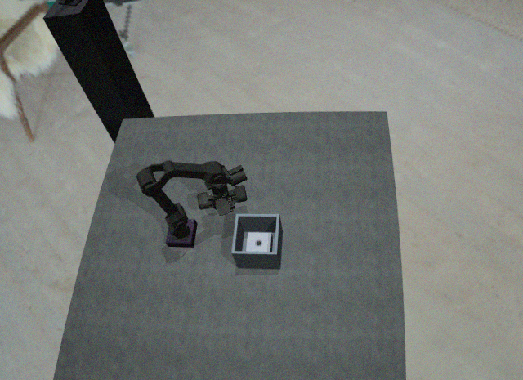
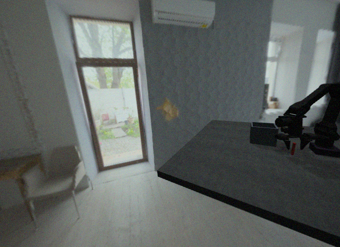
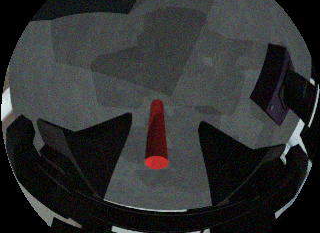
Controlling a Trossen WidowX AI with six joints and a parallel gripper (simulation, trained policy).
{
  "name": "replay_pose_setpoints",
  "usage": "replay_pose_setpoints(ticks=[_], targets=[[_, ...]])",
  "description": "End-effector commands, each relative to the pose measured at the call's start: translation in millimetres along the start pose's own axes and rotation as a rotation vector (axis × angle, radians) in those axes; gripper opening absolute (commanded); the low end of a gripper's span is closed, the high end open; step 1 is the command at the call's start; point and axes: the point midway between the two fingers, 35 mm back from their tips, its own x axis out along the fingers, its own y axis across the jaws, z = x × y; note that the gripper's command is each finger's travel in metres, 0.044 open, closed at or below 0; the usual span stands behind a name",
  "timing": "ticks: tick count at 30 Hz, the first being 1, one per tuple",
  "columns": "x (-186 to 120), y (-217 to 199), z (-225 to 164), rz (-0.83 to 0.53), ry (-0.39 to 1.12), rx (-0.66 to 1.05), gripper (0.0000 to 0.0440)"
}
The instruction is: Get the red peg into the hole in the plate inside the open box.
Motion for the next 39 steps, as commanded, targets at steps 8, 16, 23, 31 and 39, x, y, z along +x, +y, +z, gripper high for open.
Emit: replay_pose_setpoints(ticks=[8,16,23,31,39], targets=[[8.0,12.4,-2.7,0.018,-0.002,-0.03,0.0044],[-11.8,28.3,-11.4,0.1,0.05,-0.021,0.0006],[-37.9,40.9,-15.7,0.183,0.087,-0.018,0.0],[-75.2,54.1,-11.9,0.279,0.093,-0.031,0.0],[-117.2,62.2,5.8,0.368,0.059,-0.042,0.0]])
